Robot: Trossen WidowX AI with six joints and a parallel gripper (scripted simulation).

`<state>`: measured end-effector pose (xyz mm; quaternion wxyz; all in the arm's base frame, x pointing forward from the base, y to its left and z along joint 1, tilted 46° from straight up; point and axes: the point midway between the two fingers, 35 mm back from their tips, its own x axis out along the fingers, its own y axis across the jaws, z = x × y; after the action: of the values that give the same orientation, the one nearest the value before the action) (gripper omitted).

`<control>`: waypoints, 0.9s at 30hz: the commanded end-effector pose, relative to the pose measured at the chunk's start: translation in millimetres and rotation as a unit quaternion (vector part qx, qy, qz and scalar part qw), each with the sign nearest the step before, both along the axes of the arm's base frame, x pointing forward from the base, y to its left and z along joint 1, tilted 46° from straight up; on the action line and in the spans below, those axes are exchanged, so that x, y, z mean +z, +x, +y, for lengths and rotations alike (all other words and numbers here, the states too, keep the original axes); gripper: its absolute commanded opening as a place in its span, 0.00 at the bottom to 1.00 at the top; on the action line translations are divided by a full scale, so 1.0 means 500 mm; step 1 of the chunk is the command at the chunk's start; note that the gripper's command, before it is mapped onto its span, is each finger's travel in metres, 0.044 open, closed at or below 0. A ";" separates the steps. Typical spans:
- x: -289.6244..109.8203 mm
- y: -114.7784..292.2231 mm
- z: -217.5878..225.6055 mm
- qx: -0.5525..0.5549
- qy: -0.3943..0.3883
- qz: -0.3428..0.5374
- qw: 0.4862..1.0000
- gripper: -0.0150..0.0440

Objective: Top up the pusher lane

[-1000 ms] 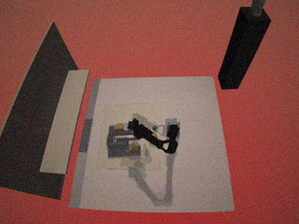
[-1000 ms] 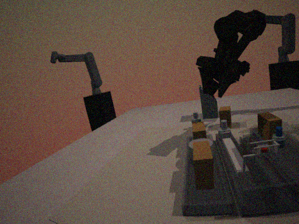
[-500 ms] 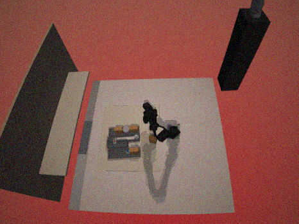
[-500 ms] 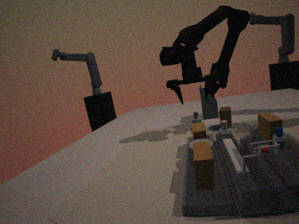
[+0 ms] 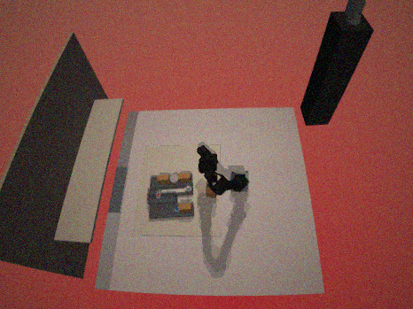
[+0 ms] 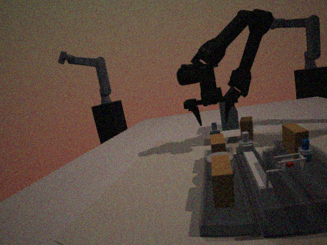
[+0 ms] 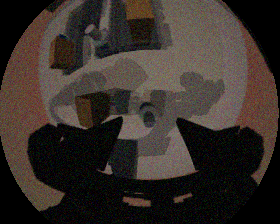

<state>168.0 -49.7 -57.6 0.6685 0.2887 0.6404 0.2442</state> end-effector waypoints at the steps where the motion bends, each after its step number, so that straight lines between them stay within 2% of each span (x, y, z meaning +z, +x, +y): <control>1: -0.006 -0.005 0.010 -0.002 0.006 0.005 1.000 1.00; 24: -0.053 -0.001 0.058 -0.002 0.007 0.005 1.000 1.00; 27: -0.053 -0.001 0.058 -0.002 0.007 0.005 1.000 0.87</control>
<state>169.6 -23.7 -82.8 0.6678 0.2903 0.6400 0.2452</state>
